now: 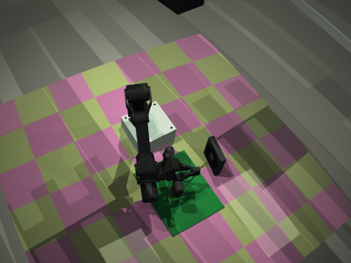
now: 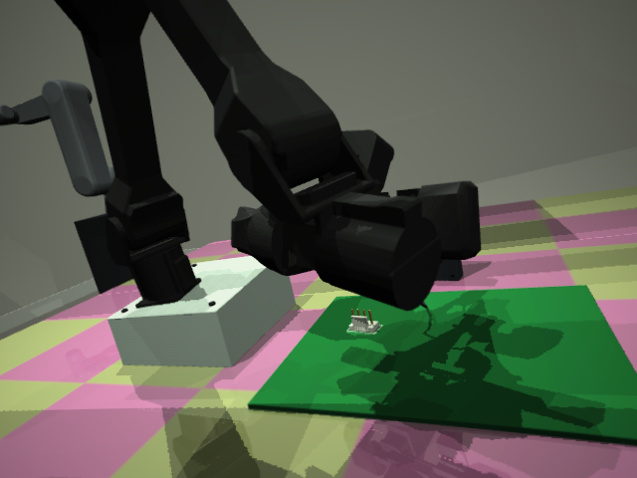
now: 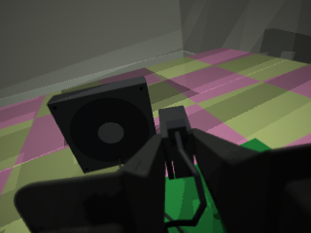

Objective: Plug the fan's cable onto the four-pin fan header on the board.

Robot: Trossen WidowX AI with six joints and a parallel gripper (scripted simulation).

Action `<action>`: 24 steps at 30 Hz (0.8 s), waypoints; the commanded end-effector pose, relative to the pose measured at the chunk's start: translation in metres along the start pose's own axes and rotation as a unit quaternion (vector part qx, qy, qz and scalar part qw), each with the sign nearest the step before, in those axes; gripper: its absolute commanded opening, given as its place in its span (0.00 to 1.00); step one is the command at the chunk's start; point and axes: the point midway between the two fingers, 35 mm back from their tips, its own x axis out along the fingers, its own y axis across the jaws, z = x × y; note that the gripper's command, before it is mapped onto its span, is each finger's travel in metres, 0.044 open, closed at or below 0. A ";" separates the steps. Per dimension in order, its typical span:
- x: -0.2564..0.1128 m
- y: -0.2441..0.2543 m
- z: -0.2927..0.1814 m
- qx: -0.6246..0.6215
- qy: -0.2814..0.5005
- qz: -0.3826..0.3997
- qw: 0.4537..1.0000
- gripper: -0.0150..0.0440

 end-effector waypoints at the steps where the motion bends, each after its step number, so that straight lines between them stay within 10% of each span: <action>1: 0.000 0.000 -0.004 0.000 0.001 0.001 1.000 0.25; 24: 0.001 0.000 -0.022 0.000 0.002 0.001 1.000 0.25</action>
